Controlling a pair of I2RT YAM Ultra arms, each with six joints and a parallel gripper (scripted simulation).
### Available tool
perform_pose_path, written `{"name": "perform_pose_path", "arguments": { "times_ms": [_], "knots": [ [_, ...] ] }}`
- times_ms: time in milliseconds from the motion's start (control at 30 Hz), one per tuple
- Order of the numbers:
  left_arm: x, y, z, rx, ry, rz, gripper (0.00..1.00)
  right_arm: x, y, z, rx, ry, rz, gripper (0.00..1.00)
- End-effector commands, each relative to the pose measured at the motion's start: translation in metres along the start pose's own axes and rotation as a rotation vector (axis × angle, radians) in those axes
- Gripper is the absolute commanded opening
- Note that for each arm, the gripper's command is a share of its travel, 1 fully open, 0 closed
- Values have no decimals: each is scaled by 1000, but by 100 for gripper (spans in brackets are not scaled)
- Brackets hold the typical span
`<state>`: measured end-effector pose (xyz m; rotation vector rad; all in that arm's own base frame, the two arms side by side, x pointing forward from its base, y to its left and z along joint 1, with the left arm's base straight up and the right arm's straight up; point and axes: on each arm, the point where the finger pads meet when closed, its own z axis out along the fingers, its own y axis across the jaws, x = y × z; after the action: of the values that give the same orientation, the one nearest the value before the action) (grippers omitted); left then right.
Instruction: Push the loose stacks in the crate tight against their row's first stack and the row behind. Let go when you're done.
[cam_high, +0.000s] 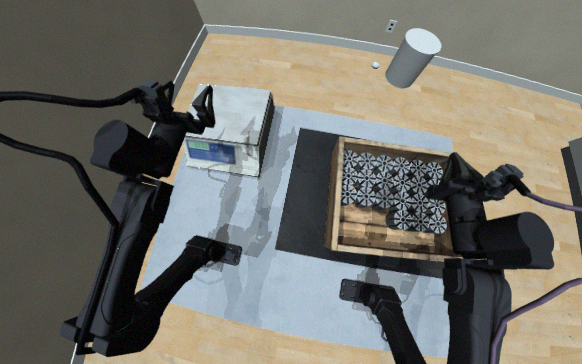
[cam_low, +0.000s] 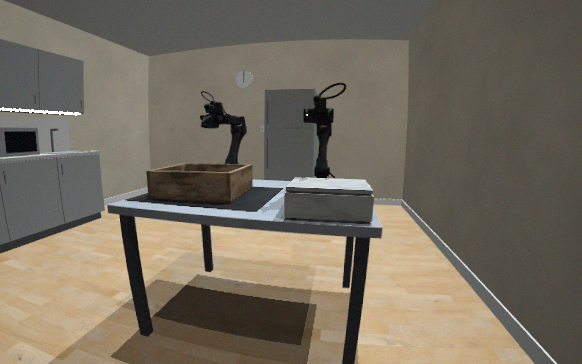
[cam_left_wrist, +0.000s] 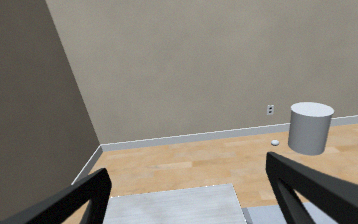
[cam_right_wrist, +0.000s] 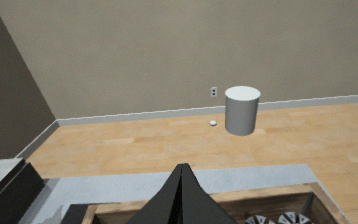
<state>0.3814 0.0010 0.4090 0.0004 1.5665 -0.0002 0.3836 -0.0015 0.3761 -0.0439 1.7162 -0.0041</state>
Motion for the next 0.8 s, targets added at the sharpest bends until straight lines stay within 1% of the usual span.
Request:
{"name": "perform_pose_path", "arguments": {
  "times_ms": [0, 67, 100, 133, 167, 200, 233, 267, 300, 433, 533, 567, 667, 767],
  "knots": [
    [-1, -4, 3, 6, 3, -9, 100, -35, 1, -5, 41, -189, 71, 1],
    [-1, -4, 3, 5, 3, -9, 100, -32, 3, -8, 38, -186, 76, 1],
    [9, -4, 5, 6, 24, -9, 100, -11, 5, 6, 34, -117, 65, 1],
    [9, 2, 5, -11, 25, -9, 100, 0, 6, 10, 30, -75, 49, 1],
    [9, 3, 4, -14, 23, -9, 100, -11, 6, 4, 25, -94, 24, 1],
    [16, 3, 5, -13, 38, -9, 100, -51, 3, -17, 34, -202, 19, 1],
    [2, 3, 4, -12, 10, -9, 100, -53, 0, -18, 40, -207, 19, 1],
    [-3, 3, 4, -12, -2, -8, 100, -58, -1, -22, 43, -219, 19, 1],
    [-14, 2, -4, -11, -38, -9, 100, -61, -6, -22, 57, -227, 19, 1],
    [-16, 2, -9, -10, -44, -9, 100, -49, -3, -11, 41, -190, 18, 1],
    [-16, 2, -9, -10, -44, -9, 100, -48, 2, -13, 29, -188, 19, 1],
    [-17, 2, -10, -9, -46, -9, 100, -49, 3, -9, 21, -181, 17, 1],
    [-18, 1, -12, -8, -50, -9, 100, -52, 1, -16, 25, -195, 23, 1],
    [-17, 1, -12, -7, -48, -9, 100, -53, -2, -15, 31, -194, 30, 1]
  ]
}}
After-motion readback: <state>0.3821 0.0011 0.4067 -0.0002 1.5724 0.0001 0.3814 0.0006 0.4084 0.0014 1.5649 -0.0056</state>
